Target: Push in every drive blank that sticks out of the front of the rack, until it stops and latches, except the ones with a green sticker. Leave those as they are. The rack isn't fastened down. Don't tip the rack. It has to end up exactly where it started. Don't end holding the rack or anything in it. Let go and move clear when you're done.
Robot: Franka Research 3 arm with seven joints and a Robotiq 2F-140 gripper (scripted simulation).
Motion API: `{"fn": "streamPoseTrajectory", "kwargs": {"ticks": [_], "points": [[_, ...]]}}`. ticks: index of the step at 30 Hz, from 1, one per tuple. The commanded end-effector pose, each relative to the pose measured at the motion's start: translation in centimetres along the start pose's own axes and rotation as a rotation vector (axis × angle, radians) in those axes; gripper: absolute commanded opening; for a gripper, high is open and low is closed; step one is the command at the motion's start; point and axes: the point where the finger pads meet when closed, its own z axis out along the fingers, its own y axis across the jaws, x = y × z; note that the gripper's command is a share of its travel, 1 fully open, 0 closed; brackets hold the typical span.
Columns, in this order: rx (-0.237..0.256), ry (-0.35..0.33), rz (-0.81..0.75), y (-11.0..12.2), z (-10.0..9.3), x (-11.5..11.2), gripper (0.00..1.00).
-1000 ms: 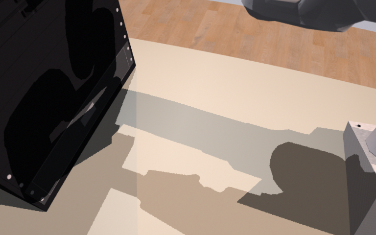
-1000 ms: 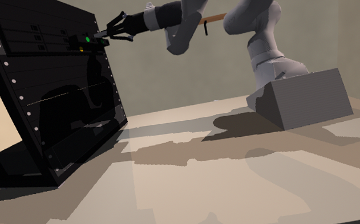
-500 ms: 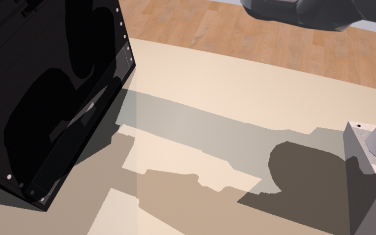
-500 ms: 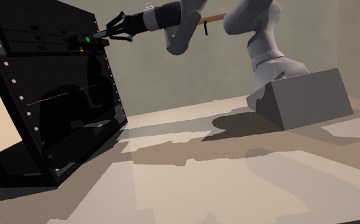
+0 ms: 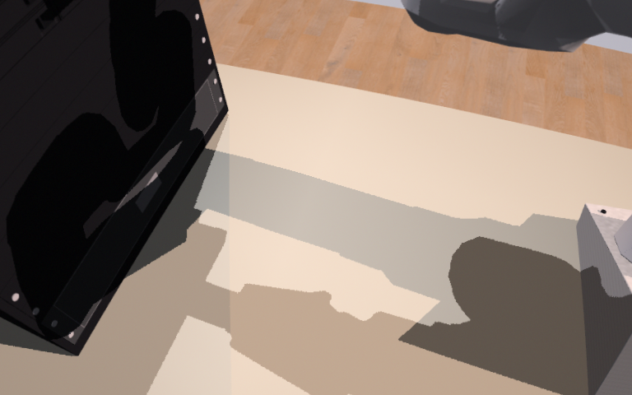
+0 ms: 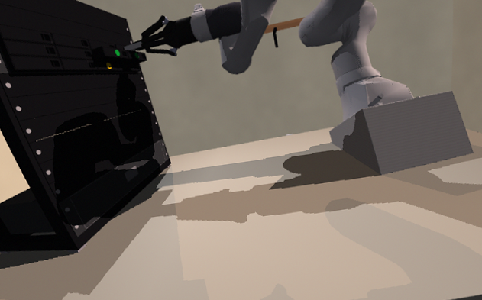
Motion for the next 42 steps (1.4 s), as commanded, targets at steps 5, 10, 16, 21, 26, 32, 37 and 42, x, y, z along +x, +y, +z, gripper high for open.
{"fn": "streamPoseTrajectory", "kwargs": {"ticks": [5,10,16,21,26,32,37,42], "points": [[-0.004,0.01,0.006,0.19,0.43,0.4,0.0],[-0.004,0.01,0.006,0.2,0.57,0.42,0.0],[-0.004,0.01,0.006,0.2,0.57,0.42,0.0],[-0.004,0.01,0.006,0.2,0.57,0.42,0.0],[-0.004,0.01,0.006,0.2,0.57,0.42,0.0],[-0.004,0.01,0.006,0.2,0.57,0.42,0.0],[-0.004,0.01,0.006,0.2,0.57,0.42,0.0],[-0.004,0.01,0.006,0.2,0.57,0.42,0.0]]}}
